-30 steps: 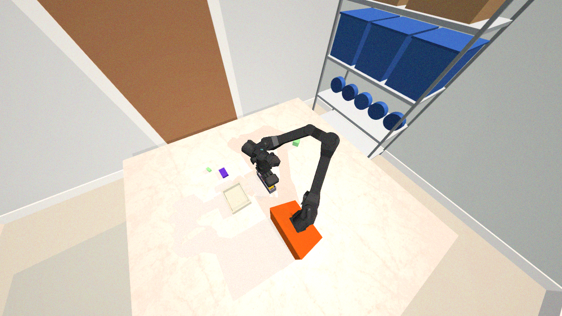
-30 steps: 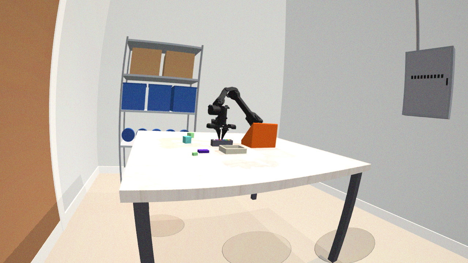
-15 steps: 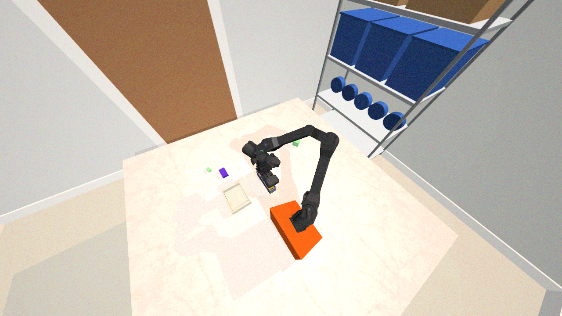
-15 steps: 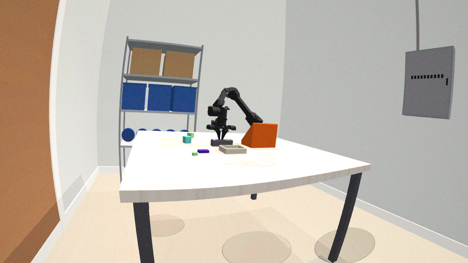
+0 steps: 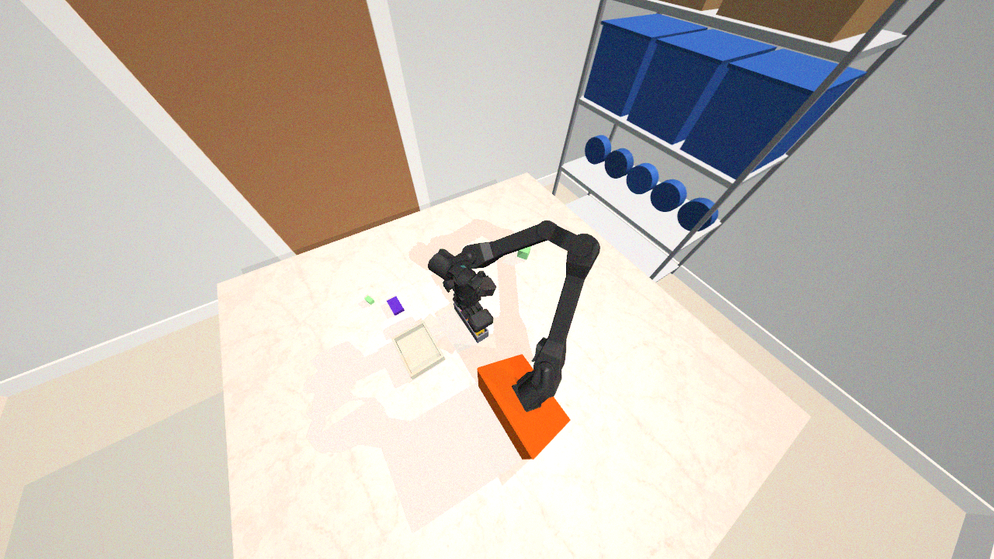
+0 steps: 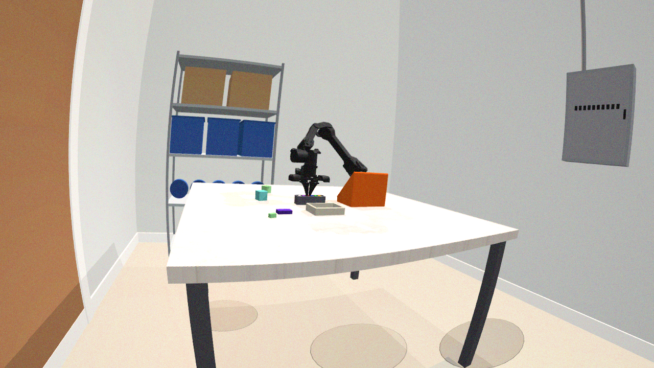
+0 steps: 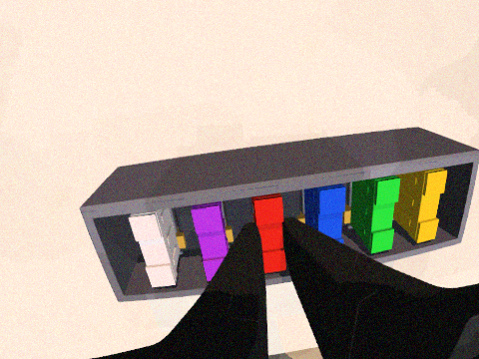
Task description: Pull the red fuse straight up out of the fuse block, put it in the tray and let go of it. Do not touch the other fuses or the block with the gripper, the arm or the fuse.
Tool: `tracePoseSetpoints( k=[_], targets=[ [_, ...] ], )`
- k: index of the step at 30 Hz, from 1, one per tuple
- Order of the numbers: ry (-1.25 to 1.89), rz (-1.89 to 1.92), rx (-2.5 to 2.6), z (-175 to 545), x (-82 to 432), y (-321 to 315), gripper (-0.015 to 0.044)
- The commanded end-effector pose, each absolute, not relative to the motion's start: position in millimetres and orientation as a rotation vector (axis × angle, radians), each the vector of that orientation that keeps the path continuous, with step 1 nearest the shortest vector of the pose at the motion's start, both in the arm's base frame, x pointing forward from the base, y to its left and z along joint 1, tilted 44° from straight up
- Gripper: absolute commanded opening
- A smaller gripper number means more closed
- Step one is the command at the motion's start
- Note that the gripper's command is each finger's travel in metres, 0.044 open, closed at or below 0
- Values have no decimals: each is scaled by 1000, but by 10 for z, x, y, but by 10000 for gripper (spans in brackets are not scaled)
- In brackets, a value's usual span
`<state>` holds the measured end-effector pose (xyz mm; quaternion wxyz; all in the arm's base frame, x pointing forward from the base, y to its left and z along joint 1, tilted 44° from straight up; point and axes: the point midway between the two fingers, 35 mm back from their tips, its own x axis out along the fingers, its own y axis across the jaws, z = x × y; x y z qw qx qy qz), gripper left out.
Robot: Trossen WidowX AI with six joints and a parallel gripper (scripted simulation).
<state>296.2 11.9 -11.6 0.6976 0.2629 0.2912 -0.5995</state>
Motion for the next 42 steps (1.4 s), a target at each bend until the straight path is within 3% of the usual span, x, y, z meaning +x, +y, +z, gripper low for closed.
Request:
tracePoseSetpoints(
  k=[1, 42],
  targets=[
    [649, -1336, 586, -107, 2962, 129, 0],
    [651, -1335, 583, 34, 2943, 269, 0]
  ],
)
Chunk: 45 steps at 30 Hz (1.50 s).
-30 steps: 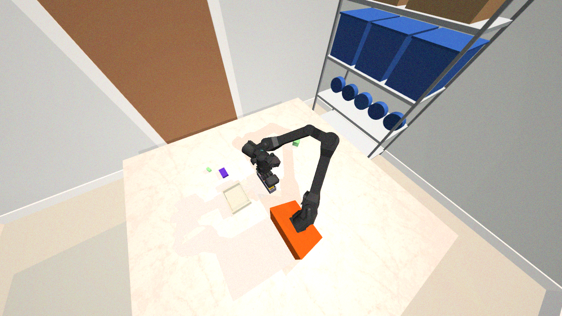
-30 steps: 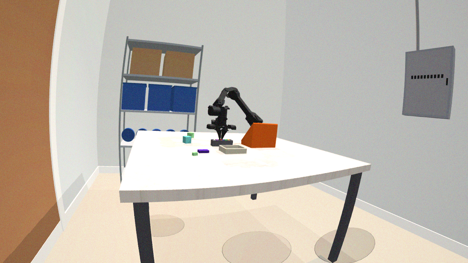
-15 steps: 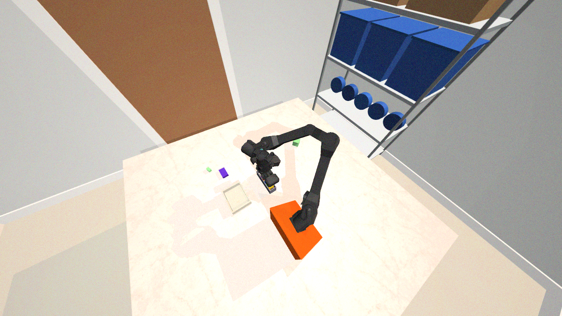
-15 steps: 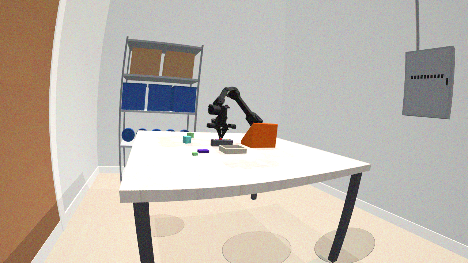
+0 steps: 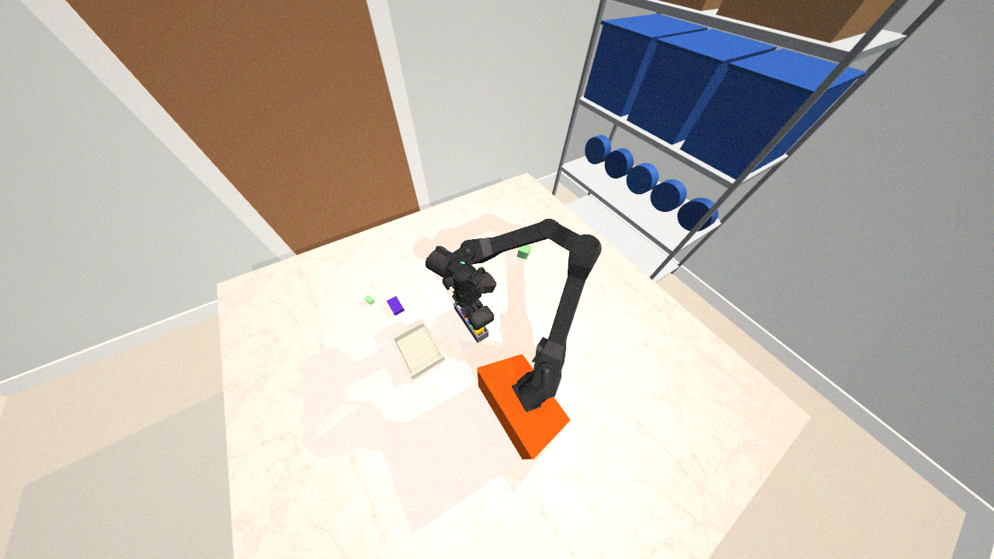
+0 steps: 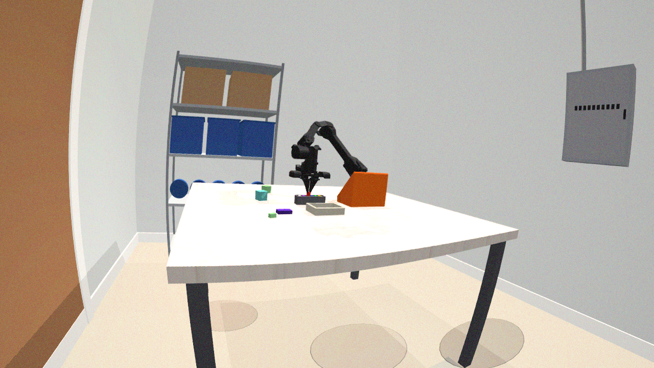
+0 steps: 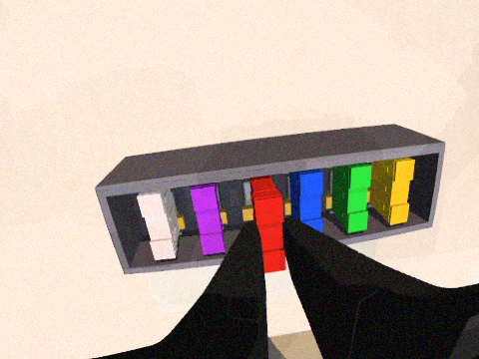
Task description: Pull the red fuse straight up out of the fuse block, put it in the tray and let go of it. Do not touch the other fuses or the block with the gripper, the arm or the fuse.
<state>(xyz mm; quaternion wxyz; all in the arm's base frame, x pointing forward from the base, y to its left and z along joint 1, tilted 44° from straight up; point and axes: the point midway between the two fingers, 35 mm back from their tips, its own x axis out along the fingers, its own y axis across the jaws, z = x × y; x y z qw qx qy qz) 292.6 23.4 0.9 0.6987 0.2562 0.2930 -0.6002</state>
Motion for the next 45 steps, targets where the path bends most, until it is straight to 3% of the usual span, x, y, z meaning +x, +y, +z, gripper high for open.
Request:
tracePoseSetpoints(
  k=[1, 45],
  targets=[
    [651, -1335, 583, 37, 2942, 272, 0],
    [652, -1334, 579, 216, 2909, 440, 0]
  ],
)
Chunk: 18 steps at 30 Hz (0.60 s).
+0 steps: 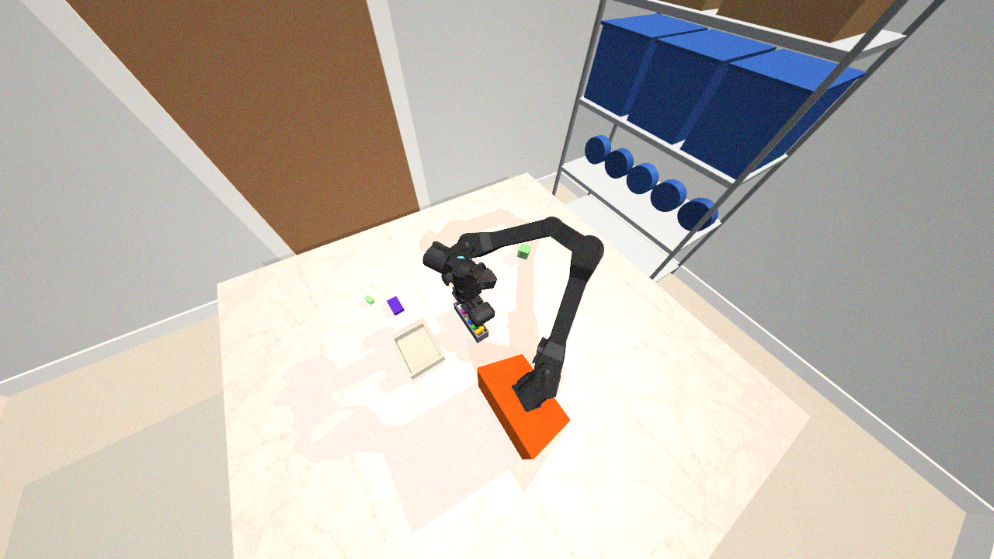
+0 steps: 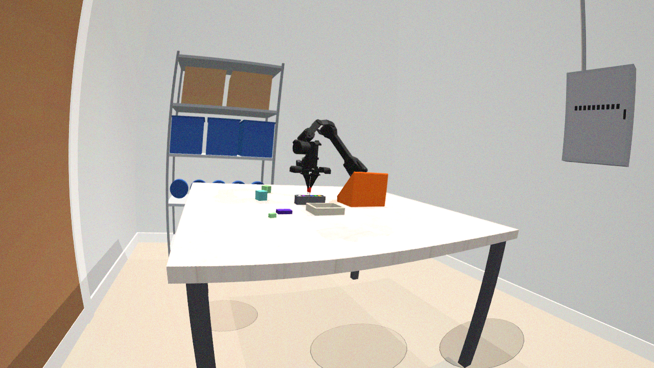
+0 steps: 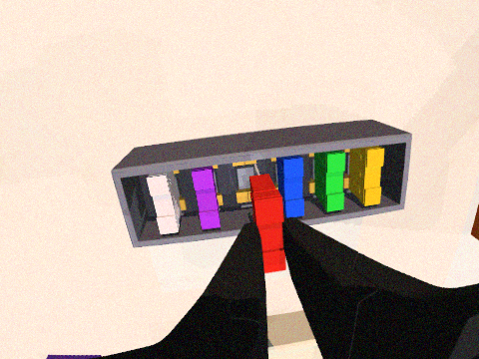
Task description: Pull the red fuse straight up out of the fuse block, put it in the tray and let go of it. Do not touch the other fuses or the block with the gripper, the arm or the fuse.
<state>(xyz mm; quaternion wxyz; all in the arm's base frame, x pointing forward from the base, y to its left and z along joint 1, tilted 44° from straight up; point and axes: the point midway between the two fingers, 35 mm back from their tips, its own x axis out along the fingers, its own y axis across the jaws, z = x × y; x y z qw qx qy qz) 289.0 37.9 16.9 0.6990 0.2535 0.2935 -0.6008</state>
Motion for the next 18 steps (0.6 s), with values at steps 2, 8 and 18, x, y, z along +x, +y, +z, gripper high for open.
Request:
tracePoseSetpoints(
  k=[2, 8, 18],
  targets=[
    [652, -1334, 579, 239, 2905, 463, 0],
    [652, -1334, 579, 308, 2893, 528, 0],
    [653, -1333, 580, 295, 2897, 565, 0]
  ],
)
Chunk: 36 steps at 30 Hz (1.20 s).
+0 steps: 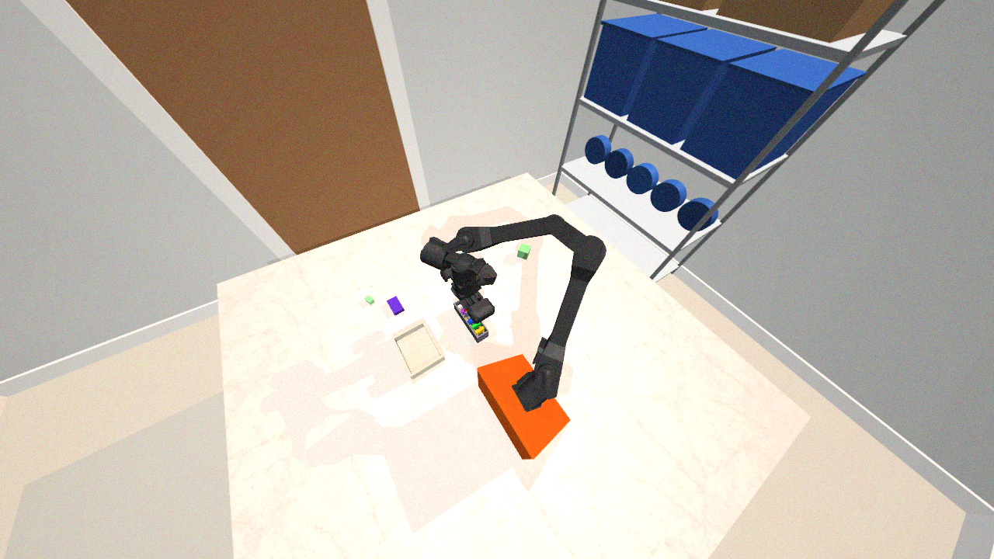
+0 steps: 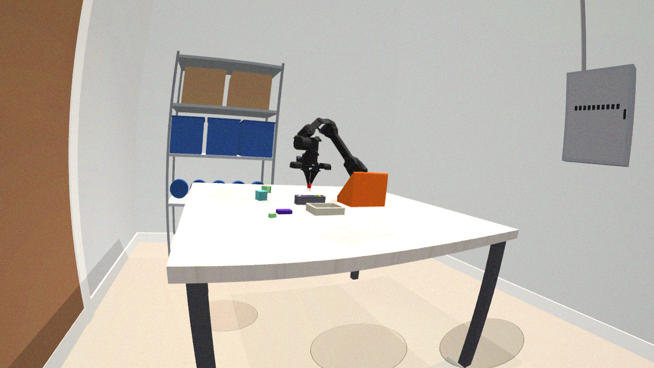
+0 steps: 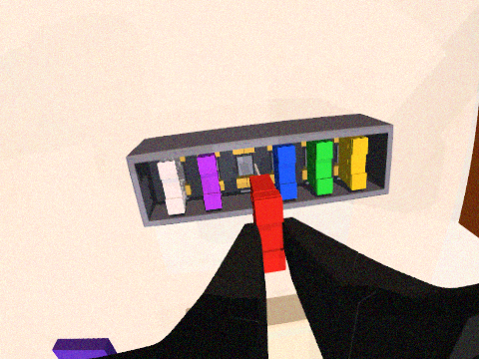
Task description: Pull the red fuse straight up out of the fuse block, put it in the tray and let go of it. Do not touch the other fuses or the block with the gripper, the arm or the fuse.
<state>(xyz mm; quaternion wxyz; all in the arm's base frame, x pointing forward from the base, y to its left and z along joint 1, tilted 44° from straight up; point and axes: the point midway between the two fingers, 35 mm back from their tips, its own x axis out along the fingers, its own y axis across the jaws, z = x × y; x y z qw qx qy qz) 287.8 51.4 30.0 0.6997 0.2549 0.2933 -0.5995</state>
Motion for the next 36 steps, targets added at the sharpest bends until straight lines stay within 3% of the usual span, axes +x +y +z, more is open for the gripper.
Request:
tracePoseSetpoints(
  k=[1, 36],
  targets=[
    [654, -1333, 581, 268, 2902, 601, 0],
    [660, -1330, 590, -884, 2668, 1801, 0]
  ],
)
